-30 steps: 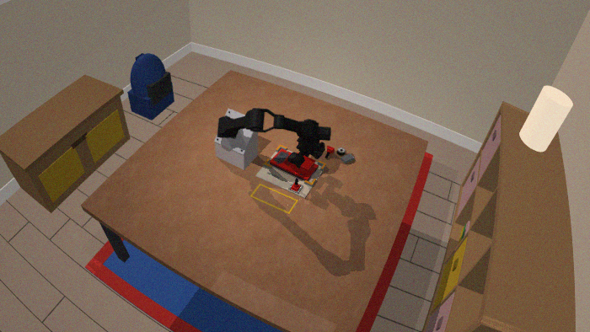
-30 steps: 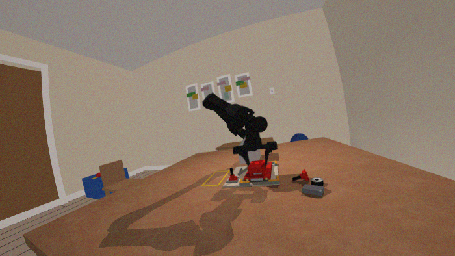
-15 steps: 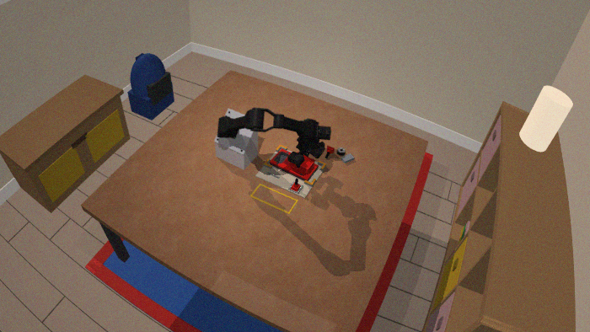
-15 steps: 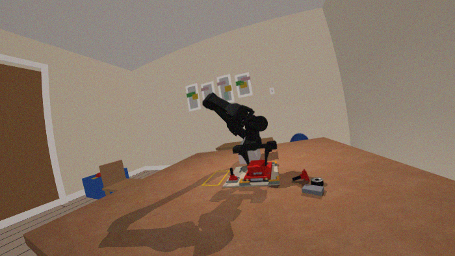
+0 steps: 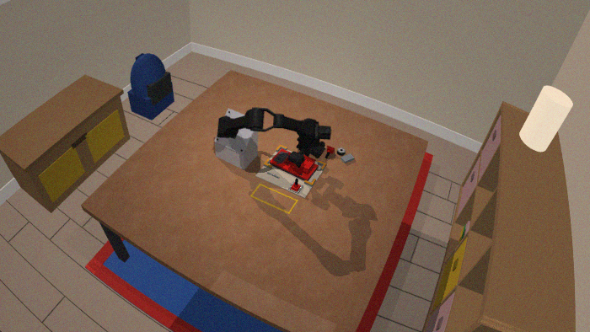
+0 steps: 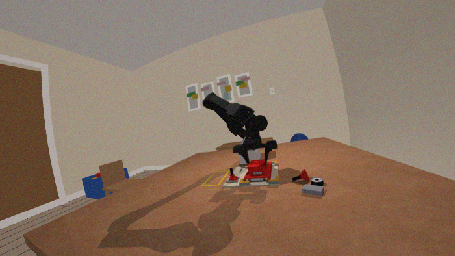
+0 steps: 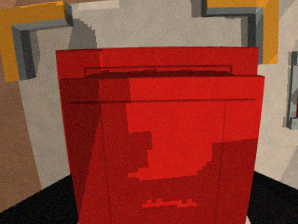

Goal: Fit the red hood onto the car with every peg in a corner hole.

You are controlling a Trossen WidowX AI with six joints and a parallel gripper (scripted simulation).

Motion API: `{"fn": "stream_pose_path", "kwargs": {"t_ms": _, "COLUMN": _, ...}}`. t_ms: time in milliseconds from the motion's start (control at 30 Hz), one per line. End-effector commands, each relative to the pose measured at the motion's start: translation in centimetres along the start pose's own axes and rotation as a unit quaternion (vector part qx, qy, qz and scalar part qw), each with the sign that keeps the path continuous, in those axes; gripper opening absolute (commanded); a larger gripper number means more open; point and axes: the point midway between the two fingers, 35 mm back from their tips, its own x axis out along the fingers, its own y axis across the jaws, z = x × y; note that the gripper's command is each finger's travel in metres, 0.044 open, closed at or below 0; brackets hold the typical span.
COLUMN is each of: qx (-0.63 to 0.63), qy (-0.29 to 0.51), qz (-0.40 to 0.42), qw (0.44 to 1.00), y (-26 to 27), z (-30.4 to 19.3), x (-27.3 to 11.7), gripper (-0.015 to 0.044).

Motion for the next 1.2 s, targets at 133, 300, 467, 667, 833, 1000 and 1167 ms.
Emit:
{"fn": "stream_pose_path", "kwargs": {"t_ms": 133, "qx": 0.0, "qy": 0.001, "qz": 0.0, "qw": 1.0, "y": 0.0, "z": -0.1, "x": 0.1, "gripper": 0.0}}
{"fn": "stream_pose_path", "kwargs": {"t_ms": 300, "qx": 0.0, "qy": 0.001, "qz": 0.0, "qw": 1.0, "y": 0.0, "z": -0.1, "x": 0.1, "gripper": 0.0}}
{"fn": "stream_pose_path", "kwargs": {"t_ms": 467, "qx": 0.0, "qy": 0.001, "qz": 0.0, "qw": 1.0, "y": 0.0, "z": -0.1, "x": 0.3, "gripper": 0.0}}
{"fn": "stream_pose_path", "kwargs": {"t_ms": 667, "qx": 0.0, "qy": 0.001, "qz": 0.0, "qw": 1.0, "y": 0.0, "z": -0.1, "x": 0.6, "gripper": 0.0}}
{"fn": "stream_pose_path", "kwargs": {"t_ms": 833, "qx": 0.0, "qy": 0.001, "qz": 0.0, "qw": 1.0, "y": 0.0, "z": -0.1, "x": 0.8, "gripper": 0.0}}
{"fn": "stream_pose_path", "kwargs": {"t_ms": 1000, "qx": 0.0, "qy": 0.001, "qz": 0.0, "qw": 1.0, "y": 0.0, "z": -0.1, "x": 1.0, "gripper": 0.0}}
{"fn": "stream_pose_path", "kwargs": {"t_ms": 1167, "qx": 0.0, "qy": 0.001, "qz": 0.0, "qw": 1.0, "y": 0.0, "z": -0.1, "x": 1.2, "gripper": 0.0}}
